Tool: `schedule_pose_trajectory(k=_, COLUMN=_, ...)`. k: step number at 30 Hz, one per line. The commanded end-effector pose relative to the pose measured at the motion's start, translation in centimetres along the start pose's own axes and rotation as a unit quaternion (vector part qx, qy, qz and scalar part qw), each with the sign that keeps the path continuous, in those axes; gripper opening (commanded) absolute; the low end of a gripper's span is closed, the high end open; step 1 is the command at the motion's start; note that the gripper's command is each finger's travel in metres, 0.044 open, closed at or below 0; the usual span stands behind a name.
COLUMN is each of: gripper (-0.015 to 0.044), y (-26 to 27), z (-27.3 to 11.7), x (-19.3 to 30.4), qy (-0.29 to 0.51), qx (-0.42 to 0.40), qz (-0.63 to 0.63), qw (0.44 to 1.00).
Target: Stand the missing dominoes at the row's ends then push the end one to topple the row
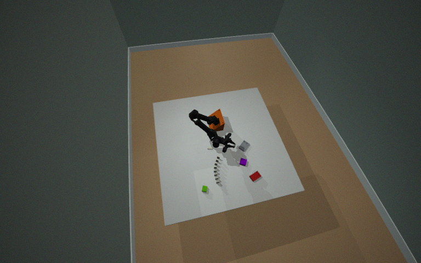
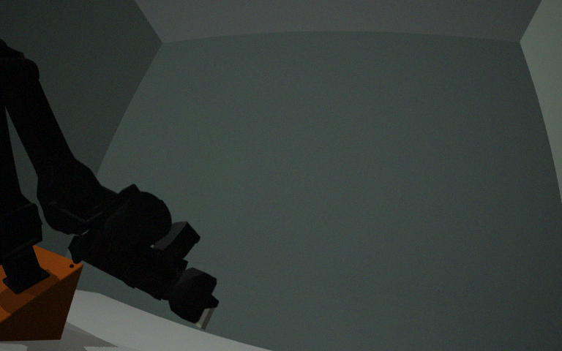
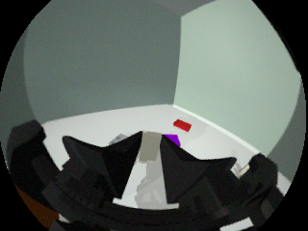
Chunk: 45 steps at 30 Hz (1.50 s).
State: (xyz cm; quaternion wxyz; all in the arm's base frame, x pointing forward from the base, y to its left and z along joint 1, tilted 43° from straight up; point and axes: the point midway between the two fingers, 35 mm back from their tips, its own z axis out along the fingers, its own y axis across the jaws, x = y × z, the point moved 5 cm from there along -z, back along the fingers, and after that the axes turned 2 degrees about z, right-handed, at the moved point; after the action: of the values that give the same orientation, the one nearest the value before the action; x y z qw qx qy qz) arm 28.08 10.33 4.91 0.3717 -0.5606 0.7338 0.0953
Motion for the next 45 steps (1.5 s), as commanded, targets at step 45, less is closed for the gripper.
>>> schedule_pose_trajectory(k=45, gripper=0.0107, y=-0.8, z=0.6, x=6.7, qy=-0.045, qx=0.02, qz=-0.041, qw=0.998)
